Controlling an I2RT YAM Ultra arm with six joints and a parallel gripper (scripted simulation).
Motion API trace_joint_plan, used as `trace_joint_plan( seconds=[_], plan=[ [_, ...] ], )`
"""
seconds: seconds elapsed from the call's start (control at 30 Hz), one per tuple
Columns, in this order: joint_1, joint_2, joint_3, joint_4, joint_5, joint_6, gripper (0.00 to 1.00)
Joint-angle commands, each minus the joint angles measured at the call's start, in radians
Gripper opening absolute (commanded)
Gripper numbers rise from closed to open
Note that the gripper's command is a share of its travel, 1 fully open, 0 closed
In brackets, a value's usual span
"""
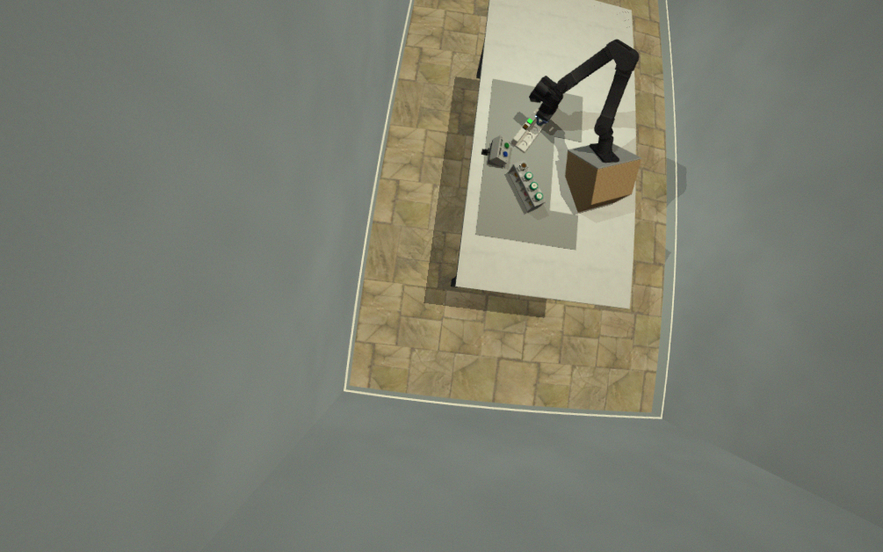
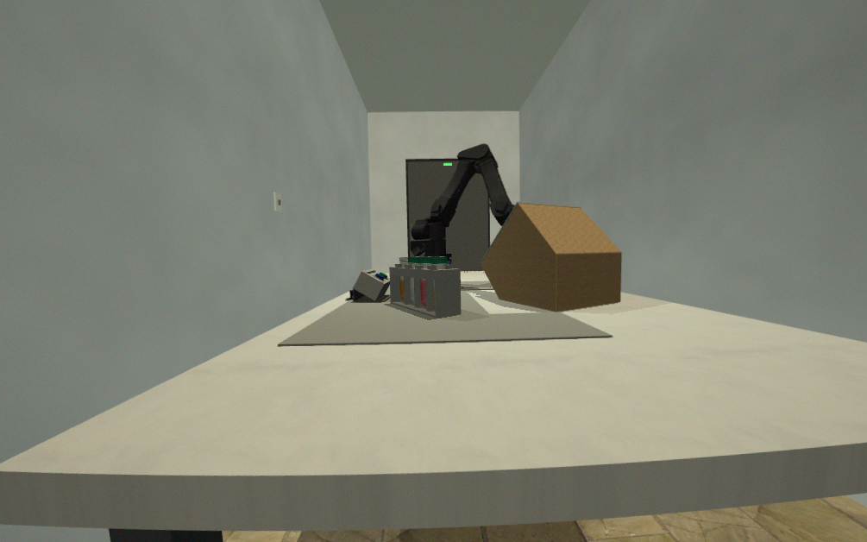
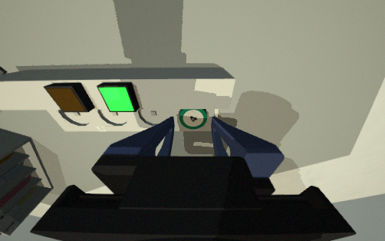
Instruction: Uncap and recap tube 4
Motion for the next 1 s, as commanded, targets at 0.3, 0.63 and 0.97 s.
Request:
trace_joint_plan(
  seconds=[0.3,0.63,0.97],
  plan=[
    [-0.007,0.017,-0.006,0.032,-0.013,-0.017,0.47],
    [-0.010,0.002,-0.008,0.050,-0.018,-0.024,0.47],
    [-0.017,0.029,-0.003,0.049,-0.014,-0.022,0.47]
  ],
)
